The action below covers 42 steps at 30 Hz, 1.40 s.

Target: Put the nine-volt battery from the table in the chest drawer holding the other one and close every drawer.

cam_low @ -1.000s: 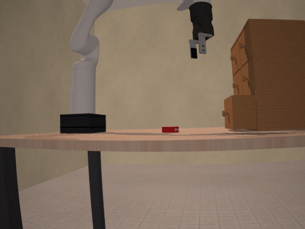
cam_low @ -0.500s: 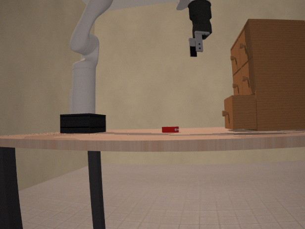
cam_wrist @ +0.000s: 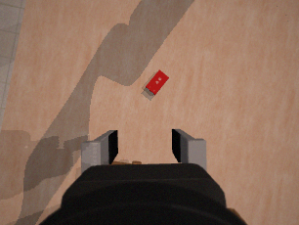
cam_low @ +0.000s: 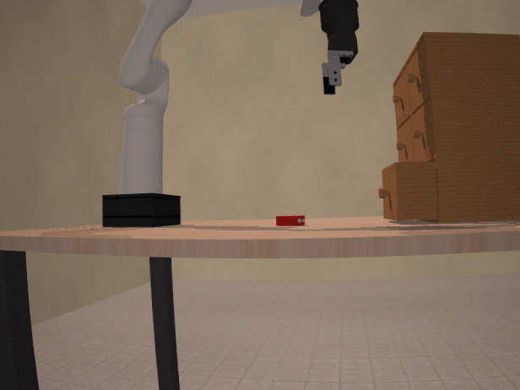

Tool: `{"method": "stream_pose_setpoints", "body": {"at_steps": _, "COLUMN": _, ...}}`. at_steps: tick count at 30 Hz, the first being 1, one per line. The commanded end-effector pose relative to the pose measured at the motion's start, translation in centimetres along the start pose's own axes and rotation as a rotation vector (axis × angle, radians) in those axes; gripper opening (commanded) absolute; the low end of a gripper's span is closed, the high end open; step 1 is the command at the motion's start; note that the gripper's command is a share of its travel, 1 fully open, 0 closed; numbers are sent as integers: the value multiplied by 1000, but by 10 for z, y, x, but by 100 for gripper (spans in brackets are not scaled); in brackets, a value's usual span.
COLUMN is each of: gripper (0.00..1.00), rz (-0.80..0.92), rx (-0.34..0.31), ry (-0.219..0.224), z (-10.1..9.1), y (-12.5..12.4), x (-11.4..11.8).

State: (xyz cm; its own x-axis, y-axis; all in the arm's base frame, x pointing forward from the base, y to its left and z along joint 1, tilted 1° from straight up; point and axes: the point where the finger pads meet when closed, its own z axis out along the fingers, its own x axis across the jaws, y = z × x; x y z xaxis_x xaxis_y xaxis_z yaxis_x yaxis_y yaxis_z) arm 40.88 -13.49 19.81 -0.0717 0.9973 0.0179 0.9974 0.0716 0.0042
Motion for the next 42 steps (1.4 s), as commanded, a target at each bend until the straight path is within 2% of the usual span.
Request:
{"method": "stream_pose_setpoints", "body": {"at_steps": 1, "gripper": 100, "rz": 17, "rx": -3, "ry": -1, "z": -2, "y": 0, "x": 0}}
{"method": "stream_pose_setpoints", "body": {"at_steps": 22, "gripper": 100, "rz": 126, "rx": -2, "ry": 3, "z": -6, "y": -4, "x": 0}}
{"method": "stream_pose_setpoints", "body": {"at_steps": 42, "gripper": 100, "rz": 160, "rx": -2, "ry": 4, "z": -7, "y": -5, "x": 1}}
